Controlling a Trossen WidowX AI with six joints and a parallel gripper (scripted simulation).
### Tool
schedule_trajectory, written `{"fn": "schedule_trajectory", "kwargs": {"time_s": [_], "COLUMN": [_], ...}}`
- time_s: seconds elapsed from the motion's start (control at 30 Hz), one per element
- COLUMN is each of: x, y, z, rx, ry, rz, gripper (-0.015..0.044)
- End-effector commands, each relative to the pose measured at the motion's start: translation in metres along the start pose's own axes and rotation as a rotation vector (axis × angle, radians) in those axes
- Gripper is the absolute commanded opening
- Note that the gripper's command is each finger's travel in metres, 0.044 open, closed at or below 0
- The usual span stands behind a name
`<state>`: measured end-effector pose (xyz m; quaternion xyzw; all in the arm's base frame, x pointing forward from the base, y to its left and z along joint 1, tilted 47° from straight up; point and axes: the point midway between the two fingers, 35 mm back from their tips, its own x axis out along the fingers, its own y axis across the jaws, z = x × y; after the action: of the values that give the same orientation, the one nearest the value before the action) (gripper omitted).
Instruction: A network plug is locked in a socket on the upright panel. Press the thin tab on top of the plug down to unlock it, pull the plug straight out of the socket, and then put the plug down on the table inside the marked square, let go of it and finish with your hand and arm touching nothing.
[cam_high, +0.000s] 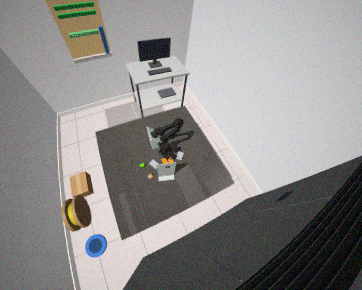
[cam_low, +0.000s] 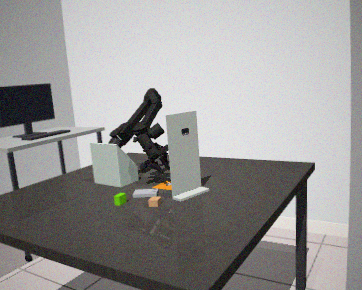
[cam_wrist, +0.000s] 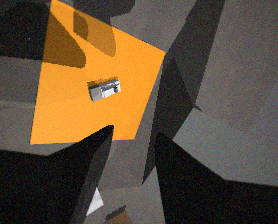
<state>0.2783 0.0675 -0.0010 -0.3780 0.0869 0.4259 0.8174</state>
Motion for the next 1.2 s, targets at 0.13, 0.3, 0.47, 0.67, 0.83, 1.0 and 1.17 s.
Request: {"fn": "schedule_trajectory", "kwargs": {"time_s": [0.13,0.3,0.47,0.67,0.83,1.0,1.17], "x": [-0.006,-0.009,-0.013,-0.017,-0.021,-0.025,-0.028], "y": [-0.006,-0.008,-0.010,-0.012,-0.014,-0.016,-0.018], "z": [0.001,0.001,0.001,0.001,0.001,0.002,0.002], "rx": [-0.010,-0.010,-0.010,-0.010,-0.009,-0.009,-0.009], "ry": [-0.007,-0.007,-0.007,-0.007,-0.008,-0.009,-0.010], "rz": [-0.001,-0.001,-0.001,-0.001,-0.002,-0.003,-0.004], "gripper": [0.0156,0.0156,0.0156,0.0156,0.0156,0.0156,0.0156]}}
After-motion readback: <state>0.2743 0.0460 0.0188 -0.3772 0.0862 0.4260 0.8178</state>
